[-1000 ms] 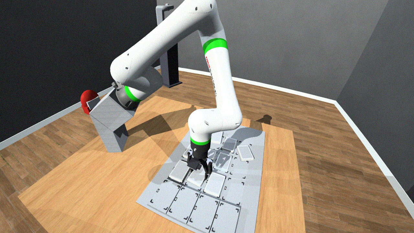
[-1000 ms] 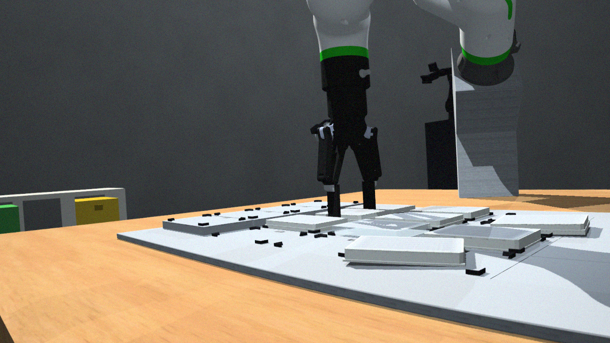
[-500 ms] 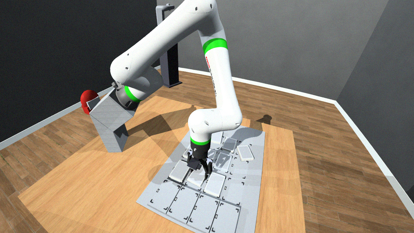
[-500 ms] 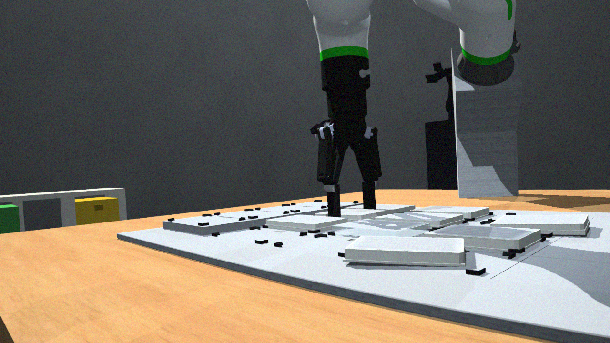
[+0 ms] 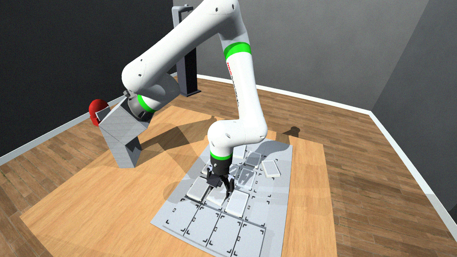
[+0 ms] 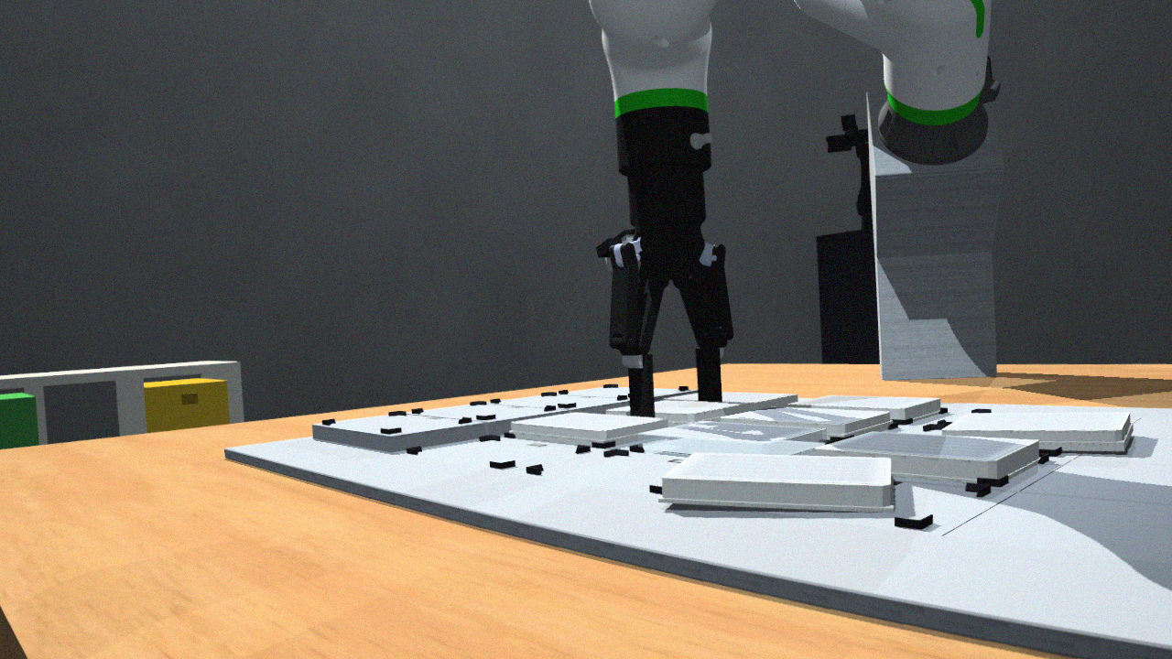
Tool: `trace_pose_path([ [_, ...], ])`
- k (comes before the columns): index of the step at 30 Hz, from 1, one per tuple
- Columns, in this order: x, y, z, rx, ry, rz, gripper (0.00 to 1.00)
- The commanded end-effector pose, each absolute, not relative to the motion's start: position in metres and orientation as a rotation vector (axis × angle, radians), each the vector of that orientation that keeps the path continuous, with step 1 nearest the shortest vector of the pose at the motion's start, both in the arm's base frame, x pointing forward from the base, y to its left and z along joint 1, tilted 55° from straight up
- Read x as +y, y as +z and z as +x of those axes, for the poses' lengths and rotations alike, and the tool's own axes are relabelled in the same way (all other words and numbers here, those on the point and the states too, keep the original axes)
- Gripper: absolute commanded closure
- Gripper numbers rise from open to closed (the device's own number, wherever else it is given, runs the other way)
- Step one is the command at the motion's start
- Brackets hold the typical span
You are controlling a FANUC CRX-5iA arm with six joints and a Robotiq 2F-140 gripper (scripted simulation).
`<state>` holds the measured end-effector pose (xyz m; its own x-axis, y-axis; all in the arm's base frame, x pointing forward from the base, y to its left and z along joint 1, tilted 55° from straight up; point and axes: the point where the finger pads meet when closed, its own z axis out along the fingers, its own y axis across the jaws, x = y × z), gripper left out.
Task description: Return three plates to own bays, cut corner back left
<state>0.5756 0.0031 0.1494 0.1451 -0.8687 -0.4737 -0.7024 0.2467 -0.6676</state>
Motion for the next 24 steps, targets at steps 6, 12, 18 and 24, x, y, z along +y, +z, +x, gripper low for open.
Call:
trace_pose_path([
  [6,0.0025,0.15,0.5757,1.599,-0.229,-1.499,0.42],
  [12,0.0025,0.15,0.5757,1.599,-0.229,-1.499,0.9],
  [18,0.0025,0.15,0.5757,1.599,-0.229,-1.499,0.9],
  [24,0.0025,0.15,0.5757,1.599,-0.229,-1.499,0.9],
])
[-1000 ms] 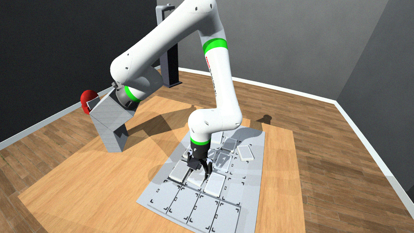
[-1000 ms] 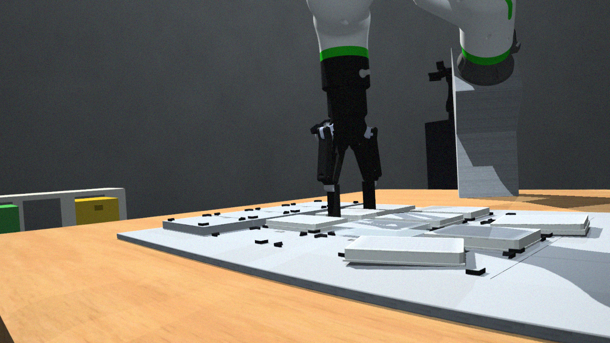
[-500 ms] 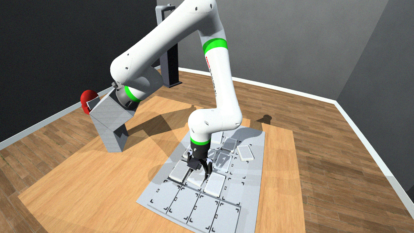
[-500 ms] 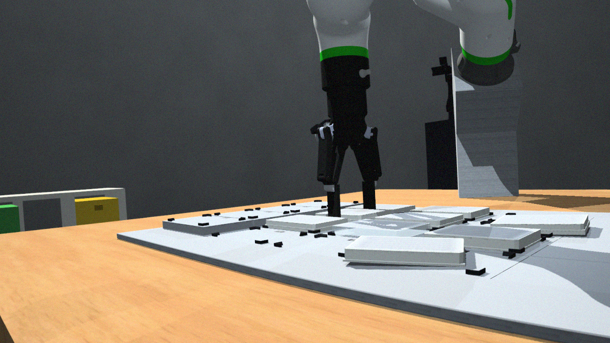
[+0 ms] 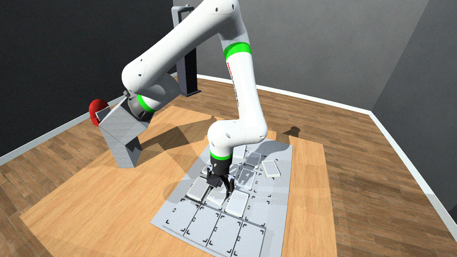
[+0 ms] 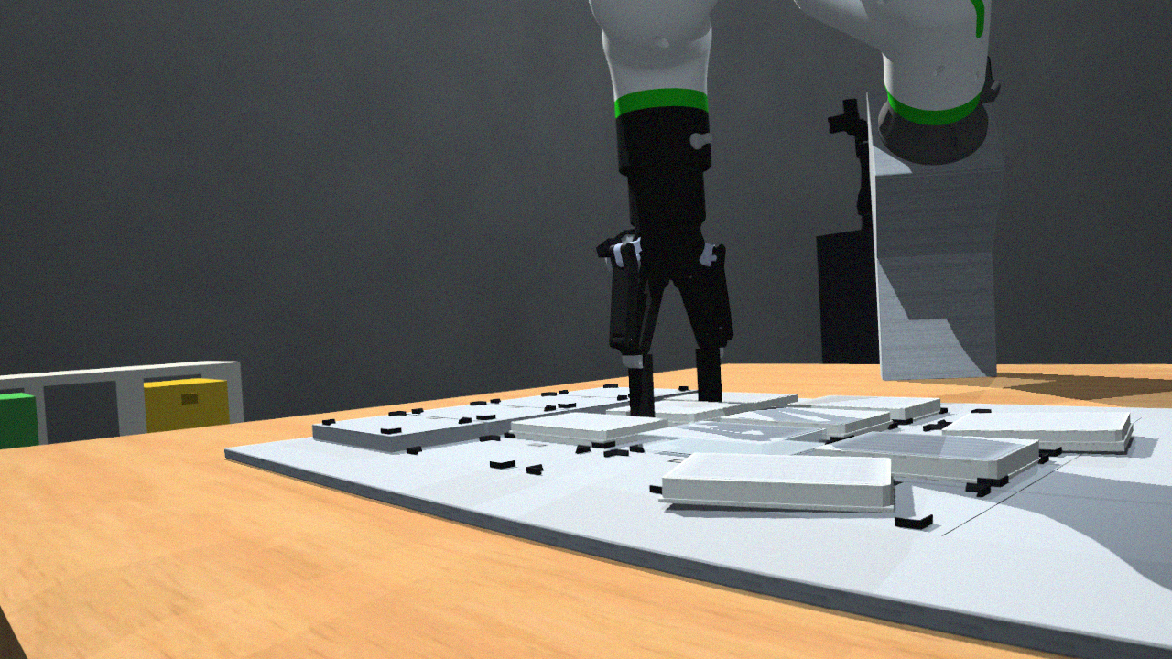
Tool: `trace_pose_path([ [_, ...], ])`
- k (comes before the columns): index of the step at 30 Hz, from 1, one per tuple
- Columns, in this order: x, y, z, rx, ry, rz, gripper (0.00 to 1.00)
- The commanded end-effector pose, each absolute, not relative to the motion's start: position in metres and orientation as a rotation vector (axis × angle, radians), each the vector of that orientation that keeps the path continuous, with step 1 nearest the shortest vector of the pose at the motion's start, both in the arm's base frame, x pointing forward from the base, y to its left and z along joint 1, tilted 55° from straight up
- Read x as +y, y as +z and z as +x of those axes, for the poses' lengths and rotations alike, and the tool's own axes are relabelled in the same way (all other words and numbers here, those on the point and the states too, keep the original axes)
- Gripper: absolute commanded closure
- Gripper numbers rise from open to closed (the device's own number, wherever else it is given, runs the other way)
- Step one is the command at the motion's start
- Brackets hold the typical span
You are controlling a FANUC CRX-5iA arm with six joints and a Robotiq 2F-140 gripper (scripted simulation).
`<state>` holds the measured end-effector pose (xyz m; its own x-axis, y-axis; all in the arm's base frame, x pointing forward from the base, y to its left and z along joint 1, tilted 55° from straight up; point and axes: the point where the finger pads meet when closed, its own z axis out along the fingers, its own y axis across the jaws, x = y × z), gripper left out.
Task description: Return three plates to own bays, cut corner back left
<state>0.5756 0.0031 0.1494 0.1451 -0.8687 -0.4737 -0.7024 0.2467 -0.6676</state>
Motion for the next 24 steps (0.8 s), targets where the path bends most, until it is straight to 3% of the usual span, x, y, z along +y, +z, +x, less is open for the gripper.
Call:
trace_pose_path([
  [1,0.0025,0.15,0.5757,1.599,-0.229,-1.499,0.9],
  [24,0.0,0.1531,0.5717,1.599,-0.229,-1.499,0.9],
])
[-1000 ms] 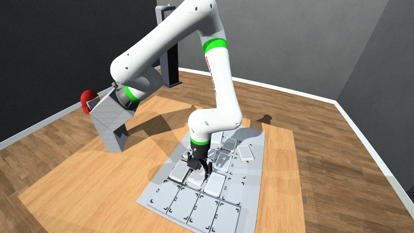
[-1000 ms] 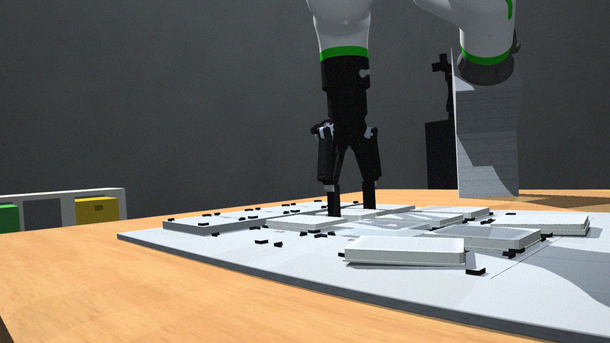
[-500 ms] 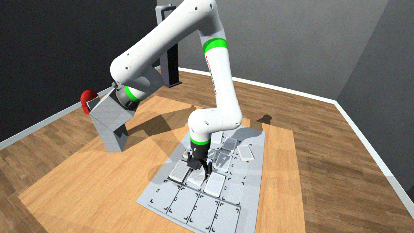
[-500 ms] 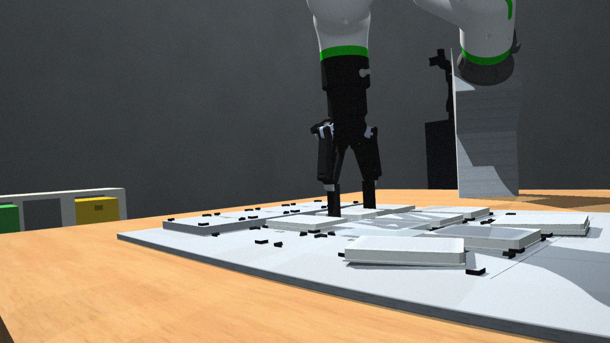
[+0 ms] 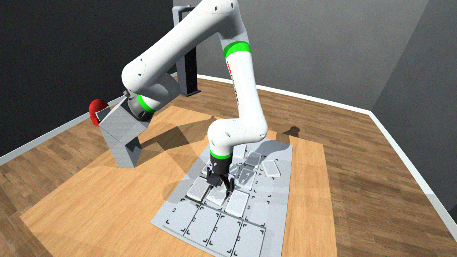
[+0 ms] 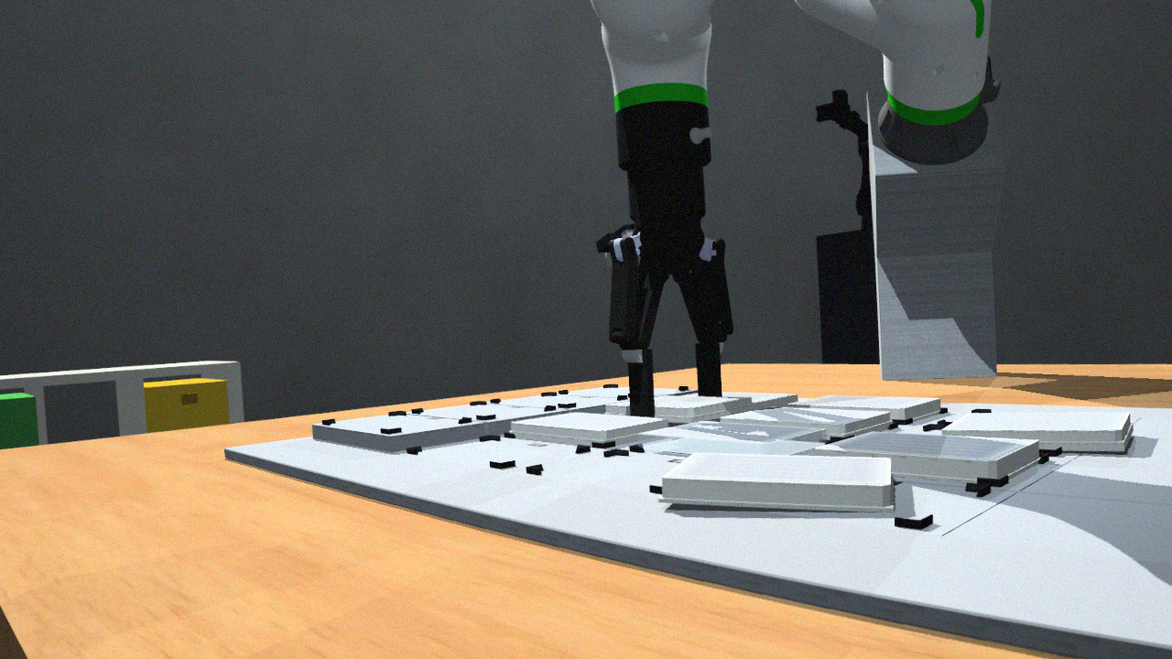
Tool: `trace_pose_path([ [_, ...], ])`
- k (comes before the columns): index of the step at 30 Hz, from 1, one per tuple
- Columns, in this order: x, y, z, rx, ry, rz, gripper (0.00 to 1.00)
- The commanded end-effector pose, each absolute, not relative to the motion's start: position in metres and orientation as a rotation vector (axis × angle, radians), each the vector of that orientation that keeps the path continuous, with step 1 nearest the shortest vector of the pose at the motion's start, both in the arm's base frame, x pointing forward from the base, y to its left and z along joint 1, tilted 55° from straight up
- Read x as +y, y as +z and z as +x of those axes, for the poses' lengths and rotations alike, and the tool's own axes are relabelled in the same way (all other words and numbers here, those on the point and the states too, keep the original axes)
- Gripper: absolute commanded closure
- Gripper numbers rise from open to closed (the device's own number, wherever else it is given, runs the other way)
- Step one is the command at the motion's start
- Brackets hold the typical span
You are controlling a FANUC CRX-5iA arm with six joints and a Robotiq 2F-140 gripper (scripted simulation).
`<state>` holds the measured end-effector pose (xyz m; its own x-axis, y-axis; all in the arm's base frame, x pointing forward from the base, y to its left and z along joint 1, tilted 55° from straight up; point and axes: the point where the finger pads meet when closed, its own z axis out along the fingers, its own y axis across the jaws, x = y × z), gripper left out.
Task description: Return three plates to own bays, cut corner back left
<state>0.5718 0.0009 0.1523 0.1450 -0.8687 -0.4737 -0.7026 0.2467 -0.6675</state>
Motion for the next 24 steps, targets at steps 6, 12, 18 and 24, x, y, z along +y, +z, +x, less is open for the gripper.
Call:
trace_pose_path([
  [6,-0.0008,0.1543,0.5703,1.599,-0.229,-1.499,0.9],
  [12,-0.0017,0.1554,0.5689,1.599,-0.229,-1.499,0.9],
  [18,-0.0018,0.1556,0.5687,1.599,-0.229,-1.499,0.9],
  [24,-0.0052,0.1601,0.5631,1.599,-0.229,-1.499,0.9],
])
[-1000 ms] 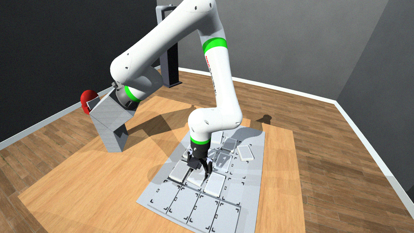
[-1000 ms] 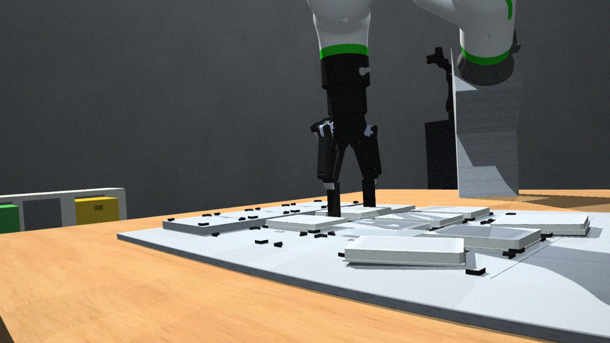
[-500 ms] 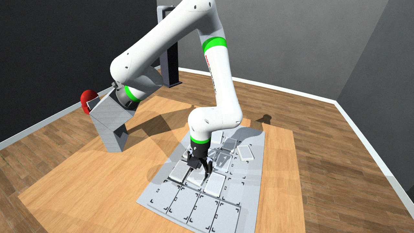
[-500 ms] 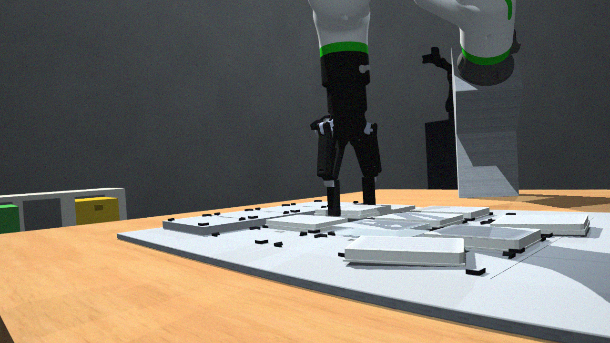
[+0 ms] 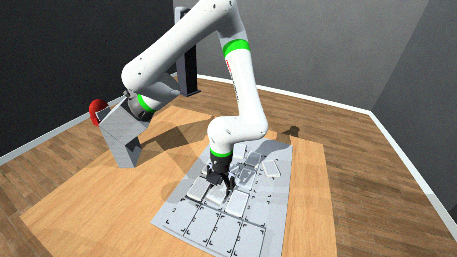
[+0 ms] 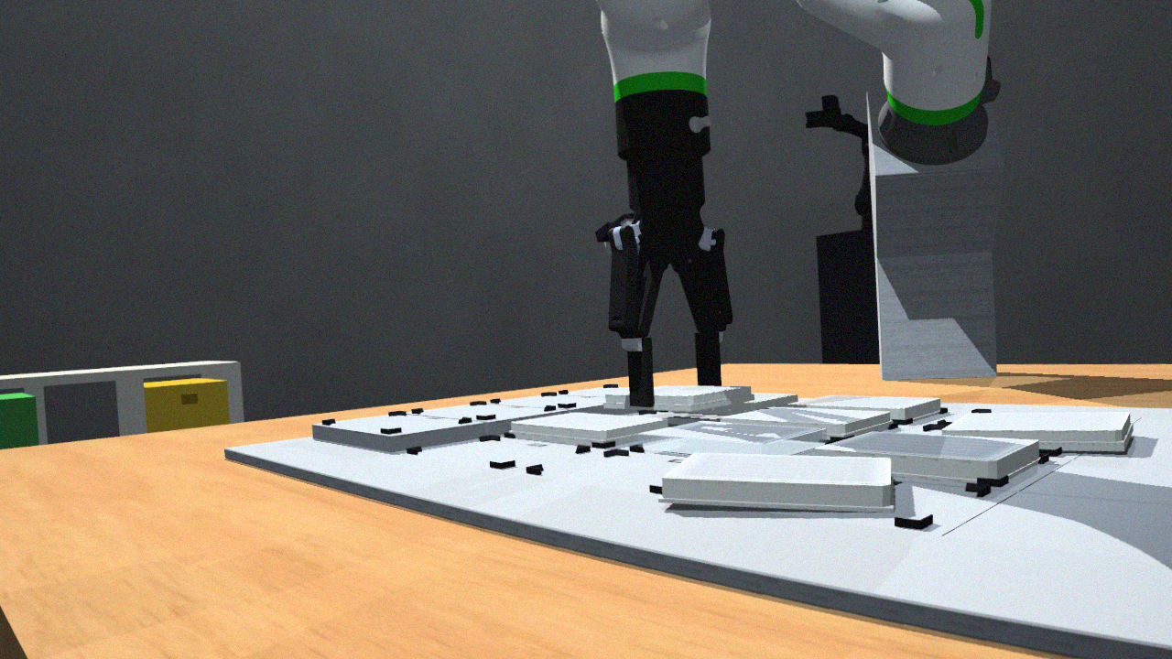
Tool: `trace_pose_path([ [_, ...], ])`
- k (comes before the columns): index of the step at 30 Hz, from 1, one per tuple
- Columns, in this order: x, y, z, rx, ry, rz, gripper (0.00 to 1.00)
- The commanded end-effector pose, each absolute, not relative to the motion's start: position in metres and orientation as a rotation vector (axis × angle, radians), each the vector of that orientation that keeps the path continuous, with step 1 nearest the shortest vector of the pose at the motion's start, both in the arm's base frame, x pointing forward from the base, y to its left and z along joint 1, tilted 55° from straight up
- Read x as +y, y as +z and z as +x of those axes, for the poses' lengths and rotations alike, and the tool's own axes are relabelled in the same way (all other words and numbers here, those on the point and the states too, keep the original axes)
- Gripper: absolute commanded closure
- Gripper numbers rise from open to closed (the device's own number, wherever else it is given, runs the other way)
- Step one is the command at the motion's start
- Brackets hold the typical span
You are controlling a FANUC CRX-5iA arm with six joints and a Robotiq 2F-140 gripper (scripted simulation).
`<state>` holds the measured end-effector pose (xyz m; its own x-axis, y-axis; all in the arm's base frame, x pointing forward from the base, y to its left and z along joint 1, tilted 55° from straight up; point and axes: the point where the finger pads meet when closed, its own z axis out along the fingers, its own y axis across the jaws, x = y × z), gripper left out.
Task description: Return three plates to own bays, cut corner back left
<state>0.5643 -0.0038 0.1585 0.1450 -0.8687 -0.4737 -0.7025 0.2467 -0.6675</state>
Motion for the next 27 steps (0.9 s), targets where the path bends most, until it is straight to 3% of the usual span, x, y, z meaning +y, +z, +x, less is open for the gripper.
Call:
trace_pose_path([
  [1,-0.006,0.161,0.562,1.599,-0.229,-1.499,0.9],
  [27,-0.024,0.166,0.55,1.522,-0.288,-1.585,0.9],
])
